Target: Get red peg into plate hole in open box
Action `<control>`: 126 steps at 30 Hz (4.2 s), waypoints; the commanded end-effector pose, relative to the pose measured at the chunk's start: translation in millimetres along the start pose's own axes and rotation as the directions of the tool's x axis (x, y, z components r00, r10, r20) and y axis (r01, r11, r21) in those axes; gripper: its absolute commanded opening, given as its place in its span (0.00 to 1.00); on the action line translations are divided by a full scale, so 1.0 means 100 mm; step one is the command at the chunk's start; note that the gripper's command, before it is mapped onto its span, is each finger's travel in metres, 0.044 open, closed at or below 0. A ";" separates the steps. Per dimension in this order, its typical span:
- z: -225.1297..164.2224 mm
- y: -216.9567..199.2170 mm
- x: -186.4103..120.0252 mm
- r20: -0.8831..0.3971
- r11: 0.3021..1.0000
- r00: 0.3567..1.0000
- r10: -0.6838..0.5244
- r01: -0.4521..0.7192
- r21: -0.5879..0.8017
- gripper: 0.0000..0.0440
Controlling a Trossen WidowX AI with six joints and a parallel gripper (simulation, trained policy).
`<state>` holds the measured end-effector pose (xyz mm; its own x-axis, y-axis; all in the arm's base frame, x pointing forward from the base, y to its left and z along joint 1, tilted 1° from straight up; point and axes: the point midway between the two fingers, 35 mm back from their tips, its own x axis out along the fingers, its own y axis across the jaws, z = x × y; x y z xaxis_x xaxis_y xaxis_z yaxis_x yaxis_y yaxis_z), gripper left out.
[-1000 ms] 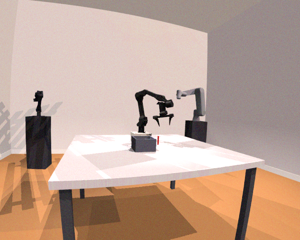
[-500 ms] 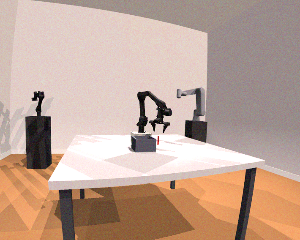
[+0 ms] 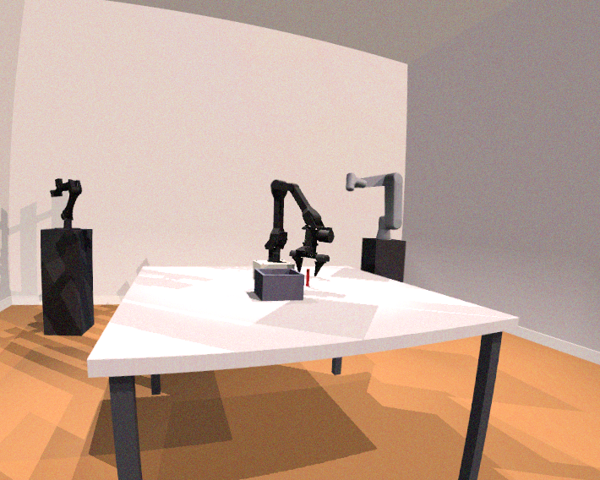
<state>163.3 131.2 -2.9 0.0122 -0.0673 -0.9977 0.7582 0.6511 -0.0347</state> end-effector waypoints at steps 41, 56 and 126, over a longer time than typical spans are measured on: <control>0.32 0.19 -0.30 0.079 0.996 0.993 0.089 -0.087 -0.031 0.00; 0.87 0.39 -0.84 0.180 0.990 0.974 0.141 -0.135 -0.044 0.00; 2.85 0.33 -0.14 0.169 0.986 0.985 0.042 -0.068 0.151 0.90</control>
<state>365.0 -55.3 24.0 0.1446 -0.1556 -0.9772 0.8505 0.5242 0.0424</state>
